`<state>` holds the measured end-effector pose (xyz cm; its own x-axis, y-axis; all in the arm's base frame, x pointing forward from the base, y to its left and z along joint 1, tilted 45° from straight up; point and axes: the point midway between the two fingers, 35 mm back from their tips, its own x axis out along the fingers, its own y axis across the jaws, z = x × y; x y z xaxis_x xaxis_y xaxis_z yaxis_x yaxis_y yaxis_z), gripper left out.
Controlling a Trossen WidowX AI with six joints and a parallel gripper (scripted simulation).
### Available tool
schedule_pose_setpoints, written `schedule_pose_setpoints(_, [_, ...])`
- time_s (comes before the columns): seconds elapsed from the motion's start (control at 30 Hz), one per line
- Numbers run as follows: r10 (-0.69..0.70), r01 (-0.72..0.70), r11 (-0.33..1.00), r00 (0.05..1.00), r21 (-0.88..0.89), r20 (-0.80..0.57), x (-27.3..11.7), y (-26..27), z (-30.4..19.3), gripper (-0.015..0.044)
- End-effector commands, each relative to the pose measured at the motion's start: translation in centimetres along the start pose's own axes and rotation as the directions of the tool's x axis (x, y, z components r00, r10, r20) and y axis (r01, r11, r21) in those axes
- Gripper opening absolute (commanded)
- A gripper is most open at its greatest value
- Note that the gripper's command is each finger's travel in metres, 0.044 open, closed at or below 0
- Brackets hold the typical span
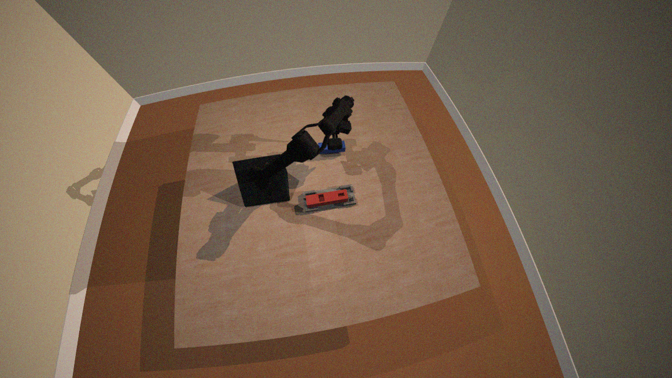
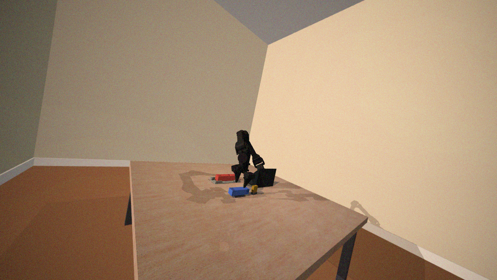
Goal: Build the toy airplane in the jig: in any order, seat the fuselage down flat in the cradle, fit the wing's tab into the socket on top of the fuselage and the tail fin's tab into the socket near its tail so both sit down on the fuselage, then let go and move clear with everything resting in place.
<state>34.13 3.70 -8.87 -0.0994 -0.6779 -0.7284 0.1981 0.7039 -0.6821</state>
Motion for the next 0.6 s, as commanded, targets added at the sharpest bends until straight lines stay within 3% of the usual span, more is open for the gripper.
schedule_pose_setpoints(0.0, [-0.013, 0.013, 1.000, 1.000, -0.010, -0.006, 0.8, -0.1, -0.2, 0.0440])
schedule_pose_setpoints(0.57, [-0.013, 0.013, 1.000, 1.000, -0.010, -0.006, 3.3, -0.1, -0.2, 0.0440])
